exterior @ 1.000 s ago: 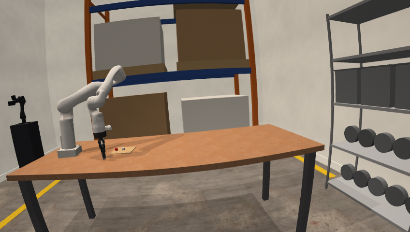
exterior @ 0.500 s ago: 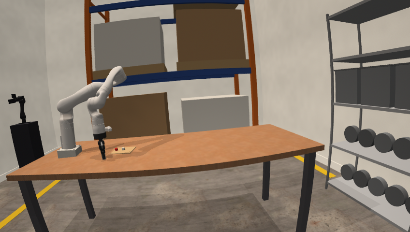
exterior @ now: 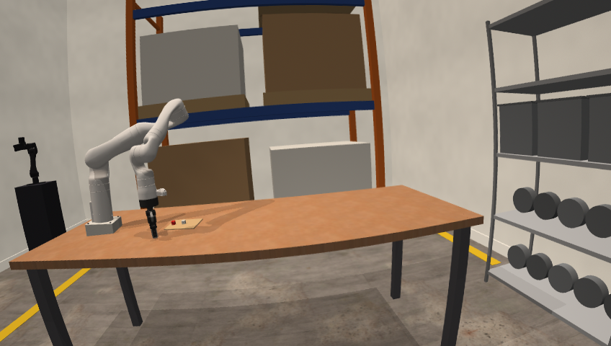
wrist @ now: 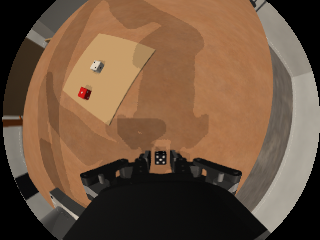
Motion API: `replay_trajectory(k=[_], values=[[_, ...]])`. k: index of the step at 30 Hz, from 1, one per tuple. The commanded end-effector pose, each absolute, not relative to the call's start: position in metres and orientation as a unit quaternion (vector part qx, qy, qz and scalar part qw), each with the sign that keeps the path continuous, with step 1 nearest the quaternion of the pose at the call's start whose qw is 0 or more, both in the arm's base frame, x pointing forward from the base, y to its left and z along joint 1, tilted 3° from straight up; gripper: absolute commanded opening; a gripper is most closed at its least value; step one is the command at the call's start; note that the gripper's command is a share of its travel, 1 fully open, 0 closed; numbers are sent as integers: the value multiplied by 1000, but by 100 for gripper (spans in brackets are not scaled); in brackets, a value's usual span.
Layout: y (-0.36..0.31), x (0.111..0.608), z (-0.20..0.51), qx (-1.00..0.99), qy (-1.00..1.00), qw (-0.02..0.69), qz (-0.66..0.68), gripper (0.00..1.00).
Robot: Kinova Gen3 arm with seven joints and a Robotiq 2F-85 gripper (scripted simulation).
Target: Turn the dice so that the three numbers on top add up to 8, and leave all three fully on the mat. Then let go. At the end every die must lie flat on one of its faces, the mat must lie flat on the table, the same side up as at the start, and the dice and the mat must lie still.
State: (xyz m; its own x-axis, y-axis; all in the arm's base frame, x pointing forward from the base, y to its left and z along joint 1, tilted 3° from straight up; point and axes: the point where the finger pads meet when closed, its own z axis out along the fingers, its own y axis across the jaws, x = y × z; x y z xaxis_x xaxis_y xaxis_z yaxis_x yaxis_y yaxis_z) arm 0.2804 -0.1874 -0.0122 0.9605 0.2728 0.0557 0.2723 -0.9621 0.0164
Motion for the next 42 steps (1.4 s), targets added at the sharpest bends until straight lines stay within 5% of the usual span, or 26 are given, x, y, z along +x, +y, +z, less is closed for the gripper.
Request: replay_trajectory(k=[1,15,16,42], values=[[-188,281,-12,990,138,5,29,31],[-188,281,-12,990,138,5,29,31],[-188,281,-12,990,138,5,29,11],[-188,281,-12,990,138,5,29,11]])
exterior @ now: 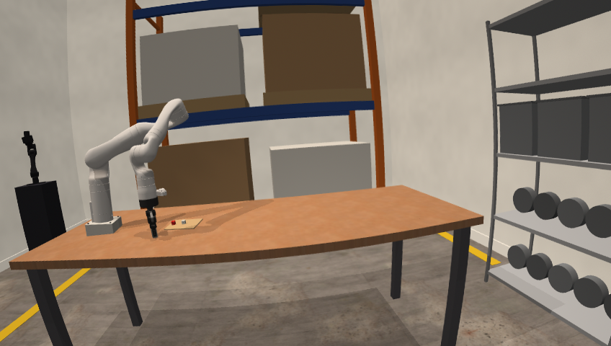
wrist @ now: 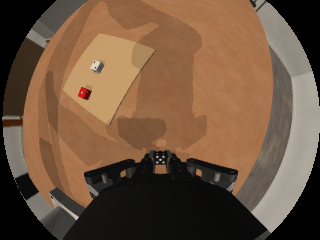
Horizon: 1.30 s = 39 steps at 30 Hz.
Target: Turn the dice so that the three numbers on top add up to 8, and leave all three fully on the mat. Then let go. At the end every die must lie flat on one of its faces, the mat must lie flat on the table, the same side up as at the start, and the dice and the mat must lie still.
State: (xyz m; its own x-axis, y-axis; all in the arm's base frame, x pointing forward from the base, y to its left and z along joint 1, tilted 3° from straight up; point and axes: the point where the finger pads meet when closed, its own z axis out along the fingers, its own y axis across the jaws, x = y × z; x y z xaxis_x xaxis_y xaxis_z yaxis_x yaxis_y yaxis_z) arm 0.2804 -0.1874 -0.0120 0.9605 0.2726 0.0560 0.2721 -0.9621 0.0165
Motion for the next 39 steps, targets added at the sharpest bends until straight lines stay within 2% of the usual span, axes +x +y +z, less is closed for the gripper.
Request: replay_trajectory(k=[1,21,39], values=[[-188,281,-12,990,138,5,29,11],[-188,280,3,990,138,5,29,11],[-187,276,68,990,138,5,29,11]])
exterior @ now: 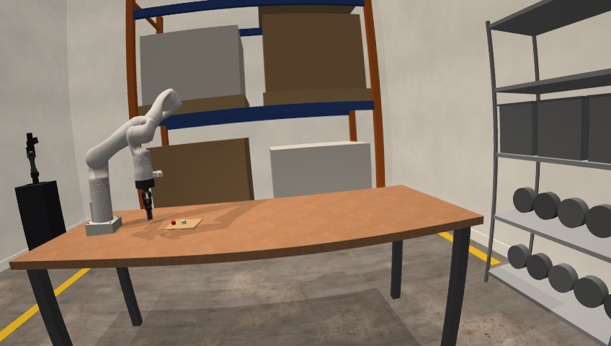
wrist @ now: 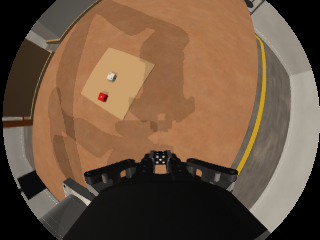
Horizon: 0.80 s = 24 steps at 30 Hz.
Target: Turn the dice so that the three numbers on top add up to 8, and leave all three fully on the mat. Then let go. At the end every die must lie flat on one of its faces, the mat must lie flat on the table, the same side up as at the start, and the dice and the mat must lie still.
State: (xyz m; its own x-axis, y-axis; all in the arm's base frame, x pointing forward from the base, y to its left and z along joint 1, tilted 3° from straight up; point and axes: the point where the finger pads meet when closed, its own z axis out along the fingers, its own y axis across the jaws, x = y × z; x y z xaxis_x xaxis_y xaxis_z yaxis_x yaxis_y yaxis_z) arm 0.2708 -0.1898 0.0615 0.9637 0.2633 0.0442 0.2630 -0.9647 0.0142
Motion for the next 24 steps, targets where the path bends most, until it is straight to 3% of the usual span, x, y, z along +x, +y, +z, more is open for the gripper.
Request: replay_trajectory(k=[1,24], values=[[-187,276,72,990,138,5,29,11],[-187,275,88,990,137,5,29,11]])
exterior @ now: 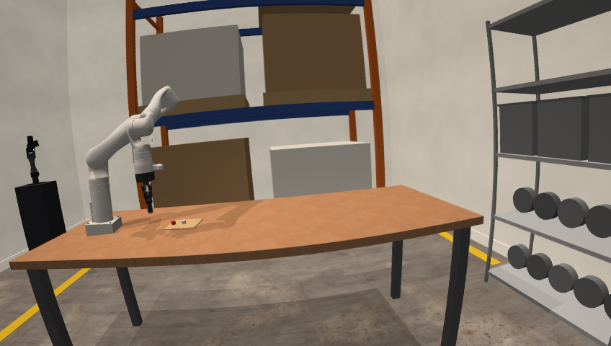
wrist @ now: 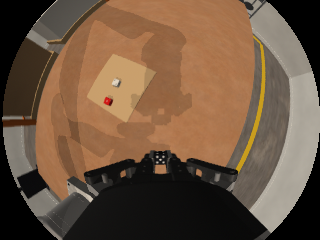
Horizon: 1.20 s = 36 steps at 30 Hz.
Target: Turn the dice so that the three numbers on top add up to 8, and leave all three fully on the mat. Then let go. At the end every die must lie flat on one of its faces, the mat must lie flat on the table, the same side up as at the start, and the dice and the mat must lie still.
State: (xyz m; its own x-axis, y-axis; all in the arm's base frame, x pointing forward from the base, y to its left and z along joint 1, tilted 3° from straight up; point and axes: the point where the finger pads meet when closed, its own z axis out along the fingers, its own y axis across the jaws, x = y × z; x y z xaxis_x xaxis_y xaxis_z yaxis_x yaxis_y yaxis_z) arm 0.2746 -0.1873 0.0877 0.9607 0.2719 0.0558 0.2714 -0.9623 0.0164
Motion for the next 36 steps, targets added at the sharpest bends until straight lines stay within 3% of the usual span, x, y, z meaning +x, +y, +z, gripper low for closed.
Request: replay_trajectory(k=[1,13,36], values=[[-187,275,88,990,137,5,29,11],[-180,296,90,993,112,5,31,11],[-97,402,100,999,-23,0,33,11]])
